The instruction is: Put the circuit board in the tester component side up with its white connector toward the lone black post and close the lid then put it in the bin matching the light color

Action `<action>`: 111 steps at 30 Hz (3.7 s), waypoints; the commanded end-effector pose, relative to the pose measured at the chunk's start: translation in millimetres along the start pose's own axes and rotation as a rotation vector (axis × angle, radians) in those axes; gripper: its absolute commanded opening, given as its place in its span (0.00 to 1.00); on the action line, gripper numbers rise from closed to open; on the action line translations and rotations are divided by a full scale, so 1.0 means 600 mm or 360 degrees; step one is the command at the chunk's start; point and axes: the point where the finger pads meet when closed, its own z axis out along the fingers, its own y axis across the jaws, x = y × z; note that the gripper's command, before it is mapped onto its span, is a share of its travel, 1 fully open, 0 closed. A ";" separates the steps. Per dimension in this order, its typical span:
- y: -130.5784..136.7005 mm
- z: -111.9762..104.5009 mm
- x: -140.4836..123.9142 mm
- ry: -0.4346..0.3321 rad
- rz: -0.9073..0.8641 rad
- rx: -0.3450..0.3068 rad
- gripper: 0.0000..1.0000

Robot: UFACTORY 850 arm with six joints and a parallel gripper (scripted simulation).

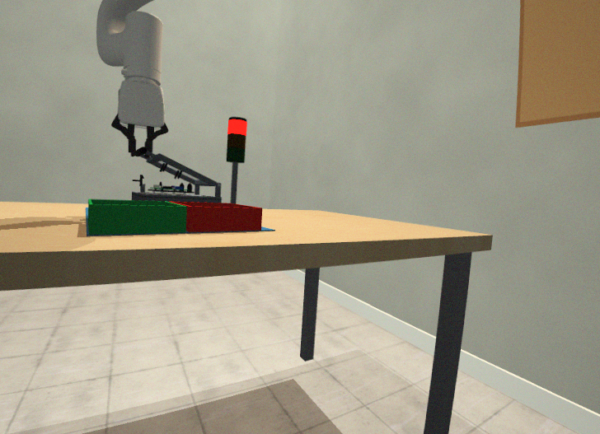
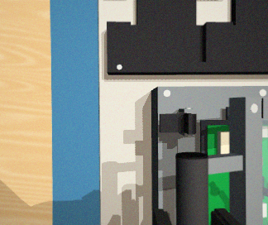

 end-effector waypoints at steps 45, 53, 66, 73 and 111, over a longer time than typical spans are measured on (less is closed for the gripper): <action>0.000 0.003 0.000 0.0030 -0.0002 0.0044 0.00; 0.000 0.003 0.000 0.0030 -0.0002 0.0044 0.00; 0.001 0.001 0.000 0.0030 -0.0002 0.0044 0.00; 0.005 -0.007 0.000 0.0029 -0.0002 0.0044 0.00; 0.059 -0.090 -0.002 0.0030 -0.0002 0.0044 0.28</action>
